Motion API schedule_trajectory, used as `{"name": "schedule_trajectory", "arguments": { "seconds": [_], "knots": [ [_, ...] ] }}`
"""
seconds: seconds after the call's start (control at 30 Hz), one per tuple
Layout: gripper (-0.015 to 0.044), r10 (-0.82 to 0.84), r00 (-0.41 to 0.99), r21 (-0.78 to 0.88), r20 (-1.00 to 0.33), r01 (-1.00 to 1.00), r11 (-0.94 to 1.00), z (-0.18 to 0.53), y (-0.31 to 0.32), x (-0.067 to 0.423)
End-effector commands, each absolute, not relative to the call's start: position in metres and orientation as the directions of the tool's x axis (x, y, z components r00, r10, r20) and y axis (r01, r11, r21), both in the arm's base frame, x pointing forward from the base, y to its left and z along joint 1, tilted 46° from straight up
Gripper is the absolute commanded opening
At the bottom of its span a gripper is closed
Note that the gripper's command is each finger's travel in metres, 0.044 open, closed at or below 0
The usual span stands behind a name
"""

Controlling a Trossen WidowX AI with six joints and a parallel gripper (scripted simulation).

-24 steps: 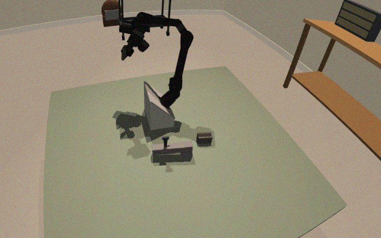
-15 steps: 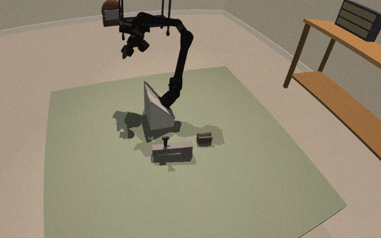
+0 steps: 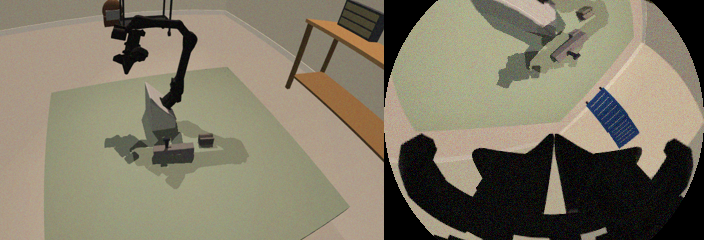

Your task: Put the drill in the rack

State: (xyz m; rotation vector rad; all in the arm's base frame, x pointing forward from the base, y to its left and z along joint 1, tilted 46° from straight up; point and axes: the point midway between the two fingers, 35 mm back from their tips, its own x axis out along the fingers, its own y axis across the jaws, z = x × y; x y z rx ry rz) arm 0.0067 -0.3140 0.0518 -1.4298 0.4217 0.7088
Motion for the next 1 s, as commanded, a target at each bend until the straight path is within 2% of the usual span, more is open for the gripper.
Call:
{"name": "schedule_trajectory", "arguments": {
  "seconds": [0.0, 0.27, 0.5, 0.67, 0.97],
  "knots": [
    [0.0, 0.341, 0.659, -0.735, -0.67, -0.653, -0.181, 0.045, -0.298, 0.071],
    [0.0, 0.568, 0.457, -0.722, -0.685, -0.531, -0.444, 0.029, -0.238, 0.172],
    [0.0, 0.683, 0.22, -0.711, -0.697, -0.339, -0.616, 0.016, -0.159, 0.231],
    [0.0, 0.708, 0.061, -0.704, -0.704, -0.194, -0.683, 0.008, -0.103, 0.252],
    [0.0, 0.712, 0.062, -0.708, -0.699, -0.2, -0.678, 0.007, -0.102, 0.252]
  ]
}}
